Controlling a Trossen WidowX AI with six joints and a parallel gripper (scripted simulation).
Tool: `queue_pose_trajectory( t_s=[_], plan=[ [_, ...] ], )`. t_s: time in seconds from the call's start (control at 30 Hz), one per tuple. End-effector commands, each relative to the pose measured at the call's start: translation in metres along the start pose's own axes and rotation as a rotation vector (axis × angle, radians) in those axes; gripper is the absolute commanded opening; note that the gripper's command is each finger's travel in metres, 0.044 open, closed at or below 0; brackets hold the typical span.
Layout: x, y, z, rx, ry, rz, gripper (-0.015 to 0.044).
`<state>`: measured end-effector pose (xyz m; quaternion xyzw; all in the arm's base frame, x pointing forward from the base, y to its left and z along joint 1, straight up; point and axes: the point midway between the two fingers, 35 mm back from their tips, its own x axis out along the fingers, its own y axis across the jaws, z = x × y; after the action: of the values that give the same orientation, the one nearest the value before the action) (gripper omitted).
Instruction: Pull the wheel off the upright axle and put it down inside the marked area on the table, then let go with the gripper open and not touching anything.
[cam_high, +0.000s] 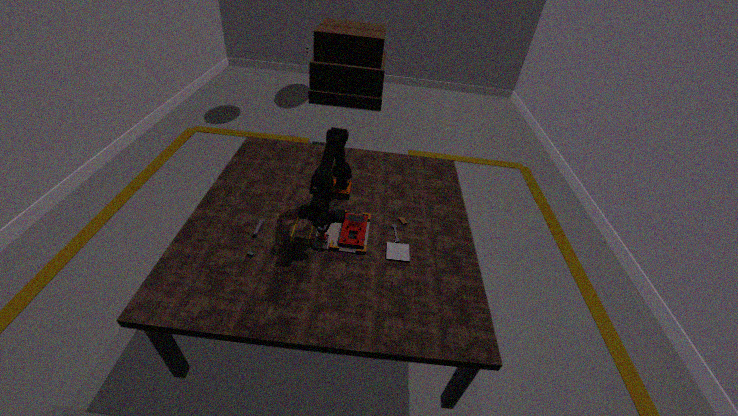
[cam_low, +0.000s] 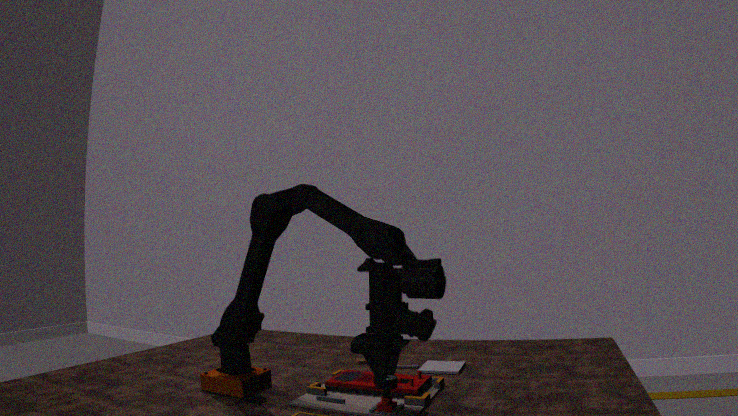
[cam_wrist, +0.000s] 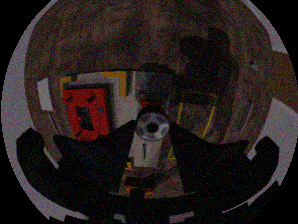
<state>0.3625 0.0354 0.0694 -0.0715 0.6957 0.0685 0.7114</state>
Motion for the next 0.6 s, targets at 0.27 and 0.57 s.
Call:
queue_pose_trajectory(
  t_s=[0.27,0.57],
  plan=[
    [-0.0059,0.0002,0.0008,-0.002,-0.005,-0.001,0.0000],
    [-0.0089,0.0002,0.0007,-0.002,-0.005,-0.001,0.0000]
  ],
)
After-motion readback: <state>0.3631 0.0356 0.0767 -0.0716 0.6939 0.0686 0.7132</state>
